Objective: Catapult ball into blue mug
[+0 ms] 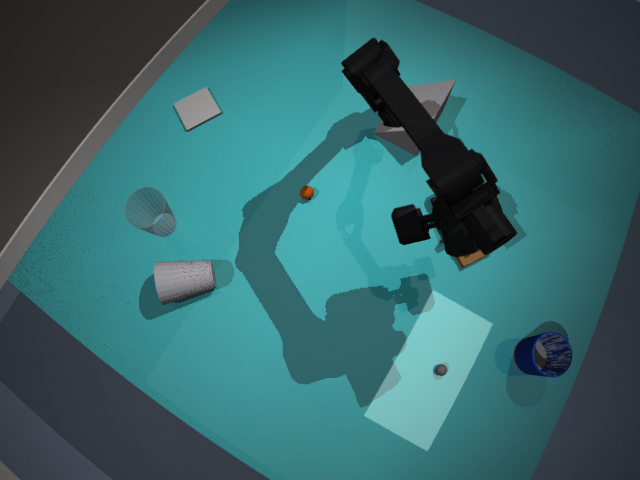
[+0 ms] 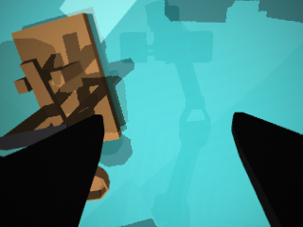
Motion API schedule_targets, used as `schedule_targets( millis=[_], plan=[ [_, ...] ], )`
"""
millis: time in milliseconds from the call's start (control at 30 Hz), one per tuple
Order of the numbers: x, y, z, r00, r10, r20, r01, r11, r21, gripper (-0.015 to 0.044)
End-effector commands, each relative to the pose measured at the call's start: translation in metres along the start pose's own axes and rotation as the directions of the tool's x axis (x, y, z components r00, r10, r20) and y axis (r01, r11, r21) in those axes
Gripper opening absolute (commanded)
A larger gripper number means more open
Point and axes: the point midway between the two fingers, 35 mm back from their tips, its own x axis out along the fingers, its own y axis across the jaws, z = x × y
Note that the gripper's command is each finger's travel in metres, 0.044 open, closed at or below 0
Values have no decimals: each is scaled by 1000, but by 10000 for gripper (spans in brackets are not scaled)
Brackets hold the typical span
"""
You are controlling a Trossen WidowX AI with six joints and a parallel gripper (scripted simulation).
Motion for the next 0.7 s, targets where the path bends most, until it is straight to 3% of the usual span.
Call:
schedule_targets(
  millis=[0,367,667],
  plan=[
    [5,-58,-19,1000,1,11,-2,990,138,300],
    [40,-175,-106,1000,-22,-12,25,882,471,300],
    [73,-220,-199,996,-51,-75,89,722,686,300]
  ],
)
